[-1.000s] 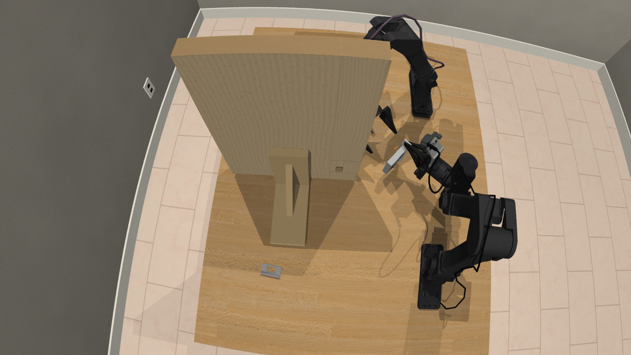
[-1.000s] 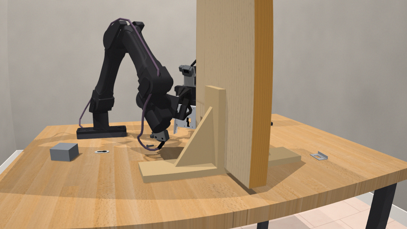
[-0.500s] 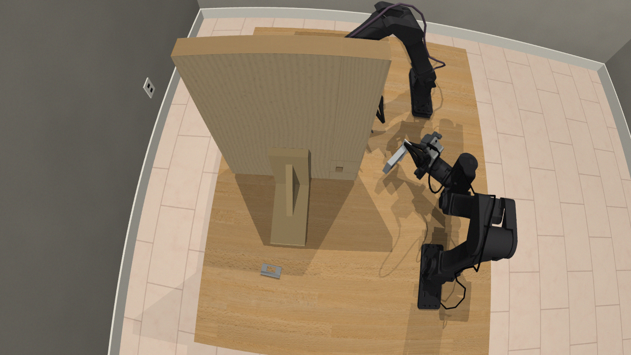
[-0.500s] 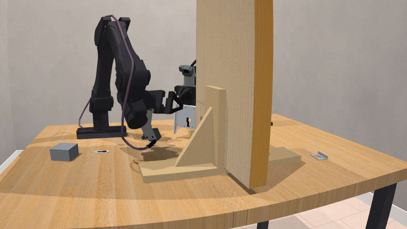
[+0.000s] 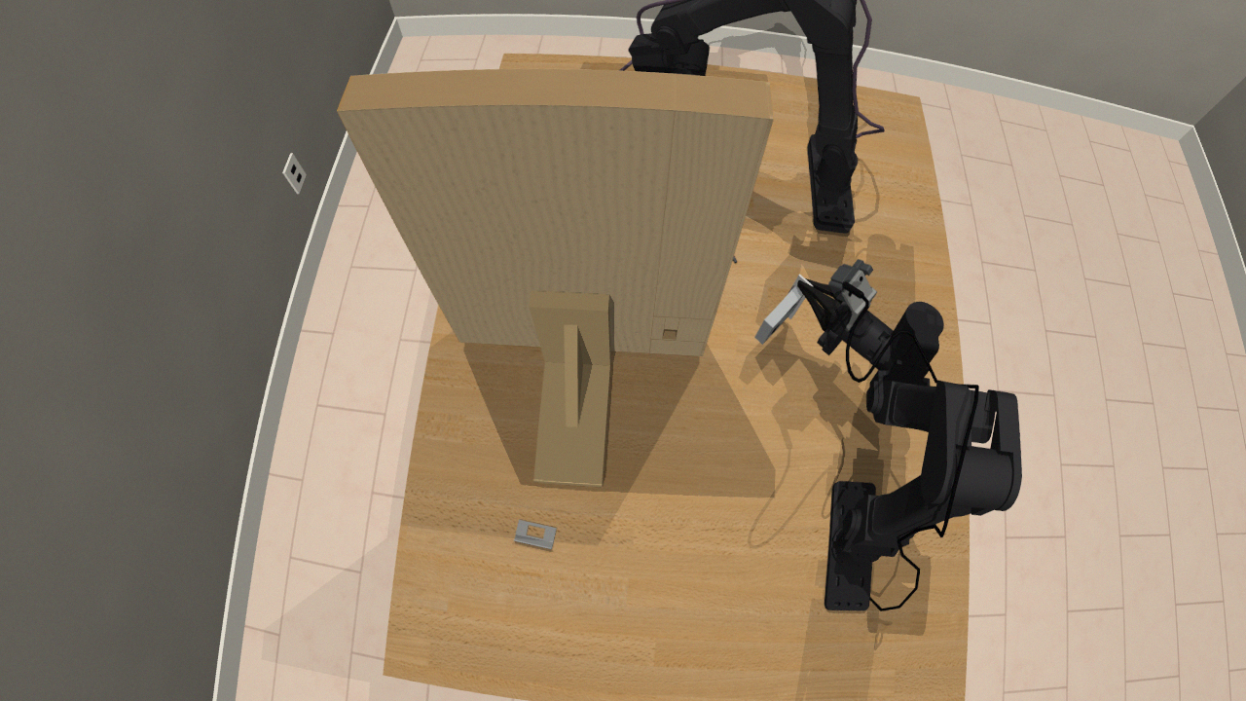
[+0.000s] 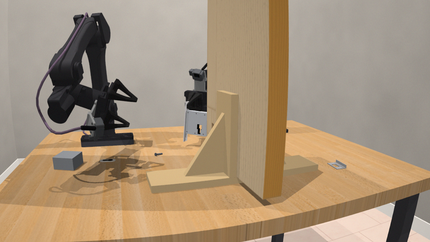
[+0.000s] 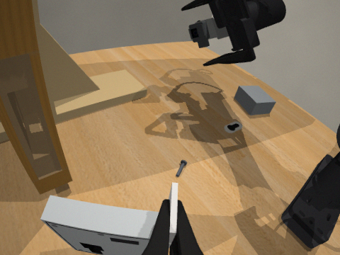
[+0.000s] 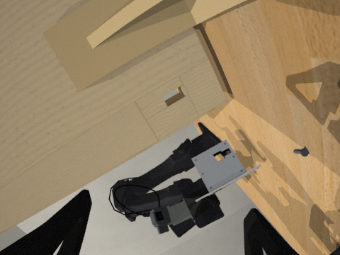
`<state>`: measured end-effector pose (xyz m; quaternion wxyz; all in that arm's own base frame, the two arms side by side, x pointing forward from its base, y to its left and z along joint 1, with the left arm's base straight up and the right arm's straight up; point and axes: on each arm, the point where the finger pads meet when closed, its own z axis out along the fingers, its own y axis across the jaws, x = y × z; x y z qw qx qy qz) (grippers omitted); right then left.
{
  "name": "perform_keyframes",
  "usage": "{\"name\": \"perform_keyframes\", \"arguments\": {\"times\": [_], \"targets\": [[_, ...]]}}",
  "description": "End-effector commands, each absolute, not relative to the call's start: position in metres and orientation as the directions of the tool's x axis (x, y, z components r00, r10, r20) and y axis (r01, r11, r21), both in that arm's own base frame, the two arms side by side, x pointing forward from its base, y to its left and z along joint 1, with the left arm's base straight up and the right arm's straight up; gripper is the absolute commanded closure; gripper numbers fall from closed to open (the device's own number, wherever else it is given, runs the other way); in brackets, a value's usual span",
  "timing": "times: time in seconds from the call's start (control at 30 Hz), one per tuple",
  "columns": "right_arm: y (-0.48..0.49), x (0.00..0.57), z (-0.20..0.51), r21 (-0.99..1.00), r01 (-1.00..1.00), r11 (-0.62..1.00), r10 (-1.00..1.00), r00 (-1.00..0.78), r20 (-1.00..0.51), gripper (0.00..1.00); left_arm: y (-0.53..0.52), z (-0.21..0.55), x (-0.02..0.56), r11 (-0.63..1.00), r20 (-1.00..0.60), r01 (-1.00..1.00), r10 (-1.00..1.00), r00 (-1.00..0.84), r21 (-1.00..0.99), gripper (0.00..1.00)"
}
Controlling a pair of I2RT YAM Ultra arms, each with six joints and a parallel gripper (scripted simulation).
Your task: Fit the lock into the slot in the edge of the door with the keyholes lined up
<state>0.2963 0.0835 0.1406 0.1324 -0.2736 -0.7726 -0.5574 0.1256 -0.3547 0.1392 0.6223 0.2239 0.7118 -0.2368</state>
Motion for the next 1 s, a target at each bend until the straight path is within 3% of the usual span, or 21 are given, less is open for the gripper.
{"name": "perform_keyframes", "arguments": {"times": [0.0,0.13,0.63,0.97], "targets": [[0.071,0.3,0.151,0.922,0.325,0.209,0.22,-0.935,0.28,0.0,-0.357,0.152,0.126,0.787,-0.992,0.609,-0.03,-0.123,-0.099,1.0],[0.054,0.303,0.153,0.953,0.202,0.225,0.249,-0.958,0.144,0.0,-0.357,0.152,0.126,0.787,-0.992,0.609,-0.03,-0.123,-0.099,1.0],[0.057,0.301,0.152,0.95,0.208,0.233,0.238,-0.959,0.152,0.0,-0.356,0.158,0.129,0.782,-0.992,0.613,-0.046,-0.121,-0.111,1.0],[0.057,0.301,0.152,0.95,0.208,0.233,0.238,-0.959,0.152,0.0,-0.362,0.151,0.164,0.575,-0.985,0.818,0.135,-0.103,-0.007,1.0]]}}
